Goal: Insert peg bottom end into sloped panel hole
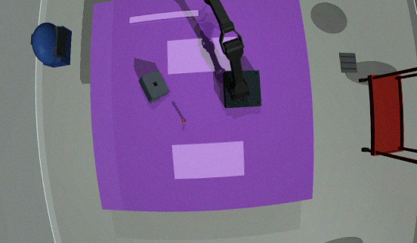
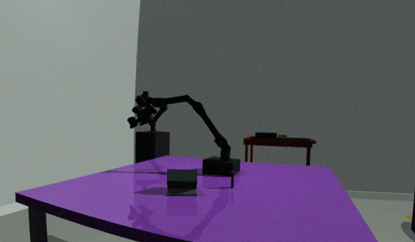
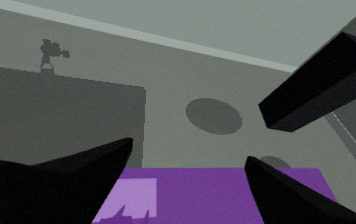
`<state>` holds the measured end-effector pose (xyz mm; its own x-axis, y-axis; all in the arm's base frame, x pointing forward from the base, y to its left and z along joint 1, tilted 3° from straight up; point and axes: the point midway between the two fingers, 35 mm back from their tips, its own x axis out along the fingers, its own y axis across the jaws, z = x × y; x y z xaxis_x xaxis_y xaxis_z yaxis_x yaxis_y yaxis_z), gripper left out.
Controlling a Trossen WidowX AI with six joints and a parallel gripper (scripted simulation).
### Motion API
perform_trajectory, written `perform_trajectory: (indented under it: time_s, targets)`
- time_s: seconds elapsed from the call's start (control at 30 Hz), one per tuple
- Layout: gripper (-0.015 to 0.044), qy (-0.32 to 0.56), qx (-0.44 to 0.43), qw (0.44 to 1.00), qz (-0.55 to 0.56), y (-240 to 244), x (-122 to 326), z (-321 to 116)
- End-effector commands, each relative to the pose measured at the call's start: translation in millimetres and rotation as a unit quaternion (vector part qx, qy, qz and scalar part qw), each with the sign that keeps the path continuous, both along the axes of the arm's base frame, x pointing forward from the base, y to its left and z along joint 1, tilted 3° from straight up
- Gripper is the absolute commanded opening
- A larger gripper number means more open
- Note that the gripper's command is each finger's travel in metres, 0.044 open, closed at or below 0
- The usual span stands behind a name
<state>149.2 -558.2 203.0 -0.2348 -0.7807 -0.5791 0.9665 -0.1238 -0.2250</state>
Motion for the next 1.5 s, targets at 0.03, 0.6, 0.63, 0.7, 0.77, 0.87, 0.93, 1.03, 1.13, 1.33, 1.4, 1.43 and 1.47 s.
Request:
perform_trajectory:
  time_s: [0.03,0.6,0.63,0.7,0.77,0.87,0.93,1.03,1.13,1.33,1.4,1.43,1.47]
  targets:
    - [0.0440,0.000,0.002,1.000,0.005,2,5,-1]
    - [0.0440,0.001,0.060,0.989,0.134,70,111,-24]
    - [0.0440,0.001,0.064,0.988,0.141,75,117,-26]
    - [0.0440,0.002,0.070,0.985,0.155,84,127,-28]
    - [0.0440,0.002,0.077,0.983,0.168,94,137,-30]
    - [0.0440,0.003,0.086,0.978,0.188,110,151,-34]
    - [0.0440,0.004,0.093,0.975,0.201,120,160,-36]
    - [0.0440,0.007,0.103,0.969,0.223,137,174,-40]
    - [0.0440,0.009,0.114,0.963,0.245,154,187,-44]
    - [0.0440,0.016,0.135,0.948,0.288,189,211,-52]
    - [0.0440,0.018,0.142,0.943,0.301,201,219,-55]
    - [0.0440,0.019,0.145,0.940,0.308,208,222,-56]
    - [0.0440,0.020,0.149,0.937,0.315,214,225,-58]
